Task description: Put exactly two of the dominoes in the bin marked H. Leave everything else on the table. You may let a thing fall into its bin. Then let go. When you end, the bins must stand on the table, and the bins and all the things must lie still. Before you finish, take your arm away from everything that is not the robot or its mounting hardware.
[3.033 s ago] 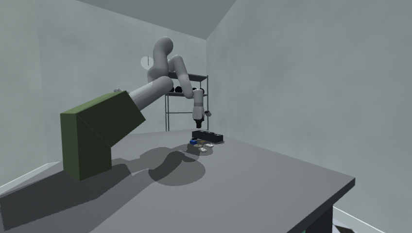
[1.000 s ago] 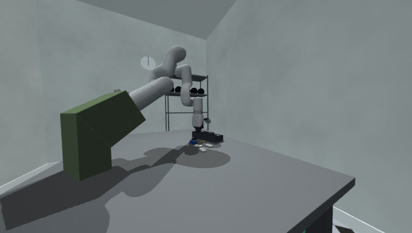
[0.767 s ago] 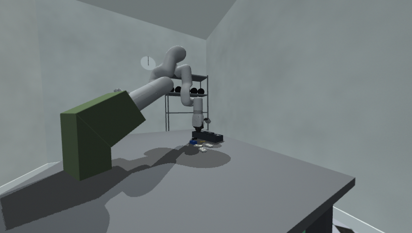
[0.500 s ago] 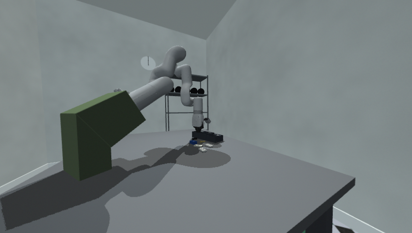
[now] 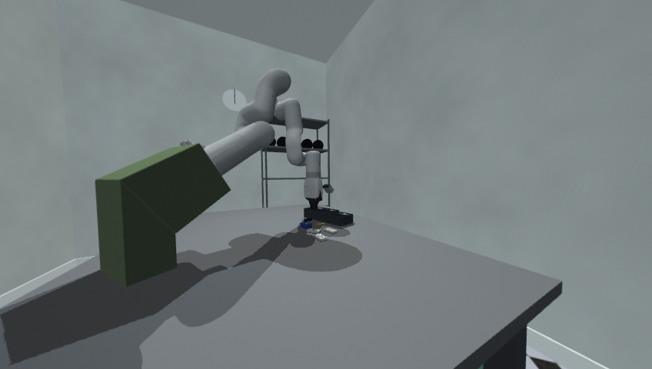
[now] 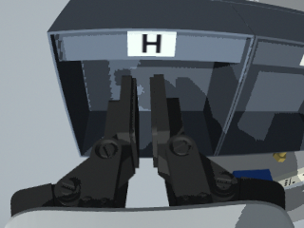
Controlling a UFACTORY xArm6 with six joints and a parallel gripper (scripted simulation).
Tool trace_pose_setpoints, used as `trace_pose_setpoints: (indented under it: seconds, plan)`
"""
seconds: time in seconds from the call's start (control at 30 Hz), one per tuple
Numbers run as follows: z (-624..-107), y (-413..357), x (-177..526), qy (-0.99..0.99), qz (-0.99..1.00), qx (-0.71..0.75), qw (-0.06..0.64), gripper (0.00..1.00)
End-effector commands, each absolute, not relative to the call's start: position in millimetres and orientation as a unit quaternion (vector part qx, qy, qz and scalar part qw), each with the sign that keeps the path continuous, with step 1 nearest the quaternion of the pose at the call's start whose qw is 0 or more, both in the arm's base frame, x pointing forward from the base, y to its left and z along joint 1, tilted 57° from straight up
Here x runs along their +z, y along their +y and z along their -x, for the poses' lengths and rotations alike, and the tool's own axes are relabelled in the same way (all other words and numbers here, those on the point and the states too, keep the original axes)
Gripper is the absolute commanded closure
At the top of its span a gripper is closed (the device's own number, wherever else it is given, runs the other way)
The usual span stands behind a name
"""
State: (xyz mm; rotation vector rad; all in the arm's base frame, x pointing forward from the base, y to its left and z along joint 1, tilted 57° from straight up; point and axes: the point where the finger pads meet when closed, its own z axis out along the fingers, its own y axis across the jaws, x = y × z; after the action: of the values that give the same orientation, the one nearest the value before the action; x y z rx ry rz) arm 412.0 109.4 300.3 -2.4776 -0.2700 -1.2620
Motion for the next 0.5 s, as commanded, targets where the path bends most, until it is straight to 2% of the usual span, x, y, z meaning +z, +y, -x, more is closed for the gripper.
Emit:
trace_pose_setpoints:
  seconds: [0.0,0.47]
  plan:
    - [-408,107,305,-0.095,0.874,-0.445,0.172,0.93]
    - [-388,97,319,-0.095,0.874,-0.445,0.172,0.93]
